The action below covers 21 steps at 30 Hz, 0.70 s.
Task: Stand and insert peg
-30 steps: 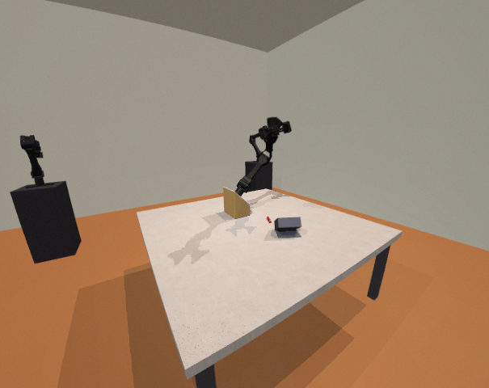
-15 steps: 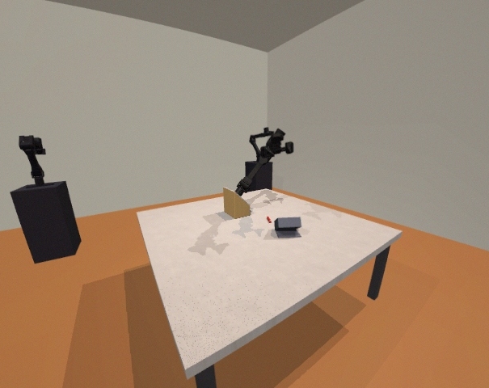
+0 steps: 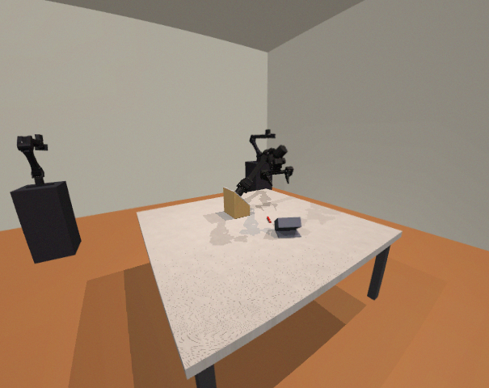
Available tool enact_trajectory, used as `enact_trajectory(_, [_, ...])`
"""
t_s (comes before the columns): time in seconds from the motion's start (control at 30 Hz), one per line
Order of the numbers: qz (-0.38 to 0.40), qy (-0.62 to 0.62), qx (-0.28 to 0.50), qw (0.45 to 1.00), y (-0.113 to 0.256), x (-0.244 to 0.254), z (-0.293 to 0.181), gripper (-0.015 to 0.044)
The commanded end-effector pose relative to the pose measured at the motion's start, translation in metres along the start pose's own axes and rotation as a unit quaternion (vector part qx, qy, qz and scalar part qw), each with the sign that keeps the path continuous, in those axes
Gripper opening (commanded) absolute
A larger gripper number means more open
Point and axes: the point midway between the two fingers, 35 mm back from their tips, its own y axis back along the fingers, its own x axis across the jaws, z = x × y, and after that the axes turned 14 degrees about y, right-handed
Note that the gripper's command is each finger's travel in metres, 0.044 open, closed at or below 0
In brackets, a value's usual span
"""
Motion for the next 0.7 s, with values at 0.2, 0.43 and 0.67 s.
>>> enact_trajectory(0.2, [0.023,0.009,0.163,0.986,-0.034,0.01,-0.089,0.044])
enact_trajectory(0.43, [0.04,0.011,0.277,0.96,-0.042,0.017,-0.154,0.044])
enact_trajectory(0.67, [0.055,0.009,0.388,0.92,-0.037,0.024,-0.216,0.044])
